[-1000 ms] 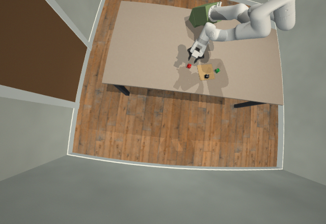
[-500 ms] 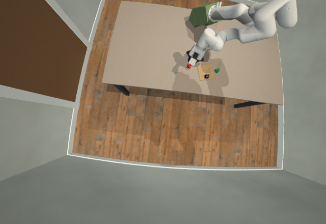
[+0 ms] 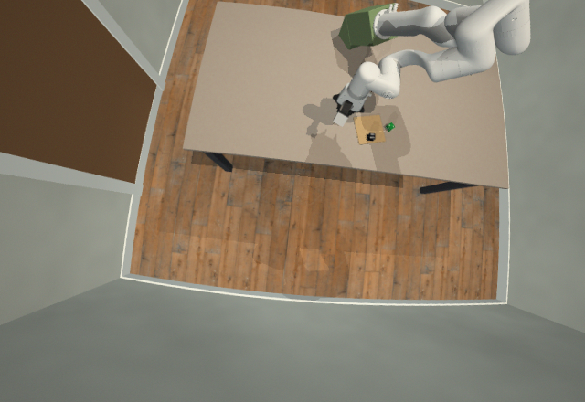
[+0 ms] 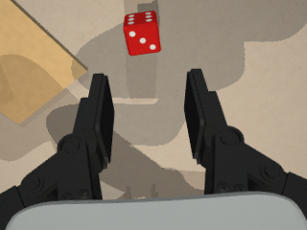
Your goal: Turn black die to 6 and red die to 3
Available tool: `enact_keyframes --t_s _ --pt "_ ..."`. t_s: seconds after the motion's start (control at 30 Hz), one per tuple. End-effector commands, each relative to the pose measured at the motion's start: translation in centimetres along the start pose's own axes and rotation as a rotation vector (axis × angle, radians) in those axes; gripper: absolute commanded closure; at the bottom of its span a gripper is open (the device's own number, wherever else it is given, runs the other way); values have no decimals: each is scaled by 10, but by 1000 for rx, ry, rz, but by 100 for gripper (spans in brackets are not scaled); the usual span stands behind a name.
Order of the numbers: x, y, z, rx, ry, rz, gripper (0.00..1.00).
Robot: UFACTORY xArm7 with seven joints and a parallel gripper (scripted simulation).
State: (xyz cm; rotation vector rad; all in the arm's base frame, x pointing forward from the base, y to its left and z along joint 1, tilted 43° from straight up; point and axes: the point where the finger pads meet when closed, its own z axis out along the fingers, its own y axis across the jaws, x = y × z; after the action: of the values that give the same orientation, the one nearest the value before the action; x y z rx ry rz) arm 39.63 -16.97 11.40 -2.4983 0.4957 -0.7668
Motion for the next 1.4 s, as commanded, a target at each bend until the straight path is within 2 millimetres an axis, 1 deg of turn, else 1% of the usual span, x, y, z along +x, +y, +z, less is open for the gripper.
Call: enact_keyframes --t_s 0.0,0.03,0.4,0.63,0.77,0.9,1.0,1.07,1.13,1.23,1.3,1.33,1.37 --pt "2 0 -1 4 -22 4 53" --pt "2 0 -1 4 -22 4 0" --pt "2 0 -1 4 -22 7 0" --pt "2 0 -1 4 -22 52 0" --pt "1 0 0 3 -22 149 0" --pt "1 0 2 2 -23 300 0" --pt "0 0 2 1 -23 363 0" --pt "0 0 3 1 -23 448 0" --pt "0 0 3 1 -23 448 0" --pt "-1 0 5 -1 -23 580 0" --pt "-1 -1 5 -1 -23 605 0" --pt "-1 -1 5 -1 -23 661 0" --pt "-1 -1 6 -2 -23 674 0"
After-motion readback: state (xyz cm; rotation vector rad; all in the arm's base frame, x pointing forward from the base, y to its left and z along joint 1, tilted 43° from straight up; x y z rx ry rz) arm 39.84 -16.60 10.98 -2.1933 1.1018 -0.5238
